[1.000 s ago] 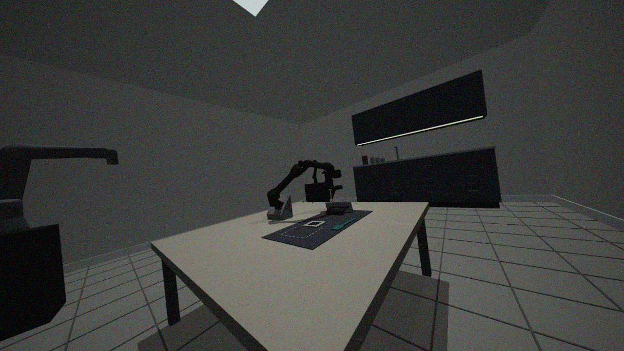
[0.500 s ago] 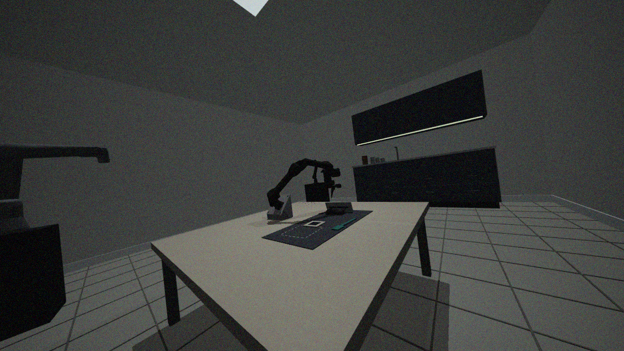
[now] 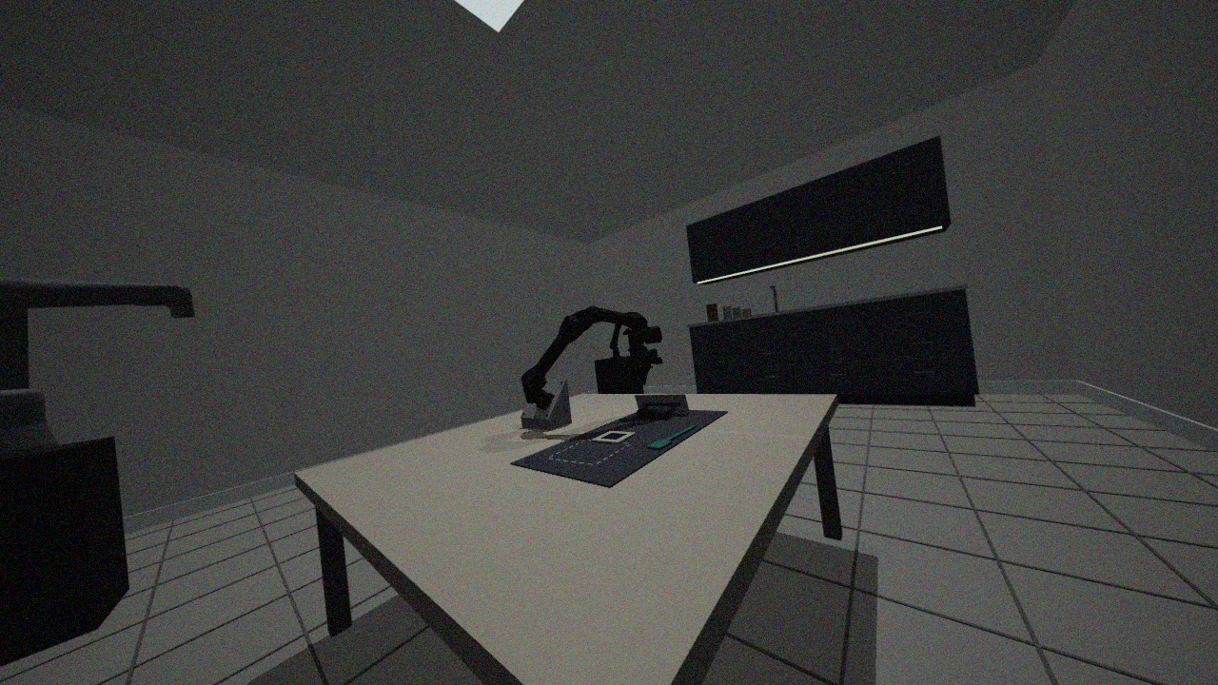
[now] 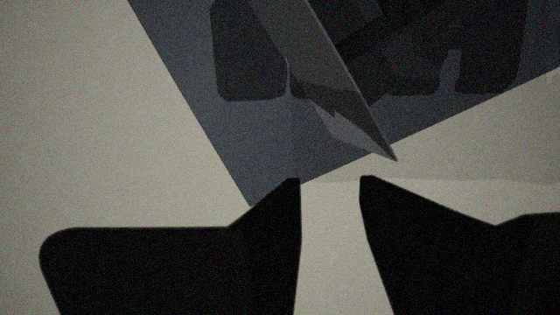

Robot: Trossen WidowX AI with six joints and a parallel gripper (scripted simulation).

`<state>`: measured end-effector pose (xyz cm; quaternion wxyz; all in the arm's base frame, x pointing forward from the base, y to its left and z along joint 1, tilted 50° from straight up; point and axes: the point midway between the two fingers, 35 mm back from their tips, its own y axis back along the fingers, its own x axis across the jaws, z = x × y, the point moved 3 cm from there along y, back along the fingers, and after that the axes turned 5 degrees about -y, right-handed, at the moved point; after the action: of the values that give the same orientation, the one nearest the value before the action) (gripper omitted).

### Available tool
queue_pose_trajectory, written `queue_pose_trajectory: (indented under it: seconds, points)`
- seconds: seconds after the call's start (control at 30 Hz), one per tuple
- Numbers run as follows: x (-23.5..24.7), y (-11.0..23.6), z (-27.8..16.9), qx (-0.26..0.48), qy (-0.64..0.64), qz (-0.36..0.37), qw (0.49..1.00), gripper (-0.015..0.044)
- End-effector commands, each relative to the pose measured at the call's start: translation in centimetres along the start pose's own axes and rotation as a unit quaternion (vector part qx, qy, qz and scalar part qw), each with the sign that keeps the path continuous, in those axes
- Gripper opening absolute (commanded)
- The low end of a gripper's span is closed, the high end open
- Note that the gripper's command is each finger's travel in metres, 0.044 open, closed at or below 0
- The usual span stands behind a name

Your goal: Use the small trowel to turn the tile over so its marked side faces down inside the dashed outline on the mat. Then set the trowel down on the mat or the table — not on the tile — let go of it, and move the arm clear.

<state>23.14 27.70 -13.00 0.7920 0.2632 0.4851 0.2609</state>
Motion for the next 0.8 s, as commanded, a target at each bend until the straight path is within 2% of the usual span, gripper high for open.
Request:
queue_pose_trajectory:
  seconds: [0.0,0.37,0.77]
  points:
    - [-0.7,0.3,0.5,-0.001,0.080,-0.001,0.997,0.0100]
    - [-1.9,0.8,1.1,0.000,0.256,-0.001,0.967,0.0100]
    - [-1.8,0.8,1.1,0.001,0.249,0.000,0.969,0.0100]
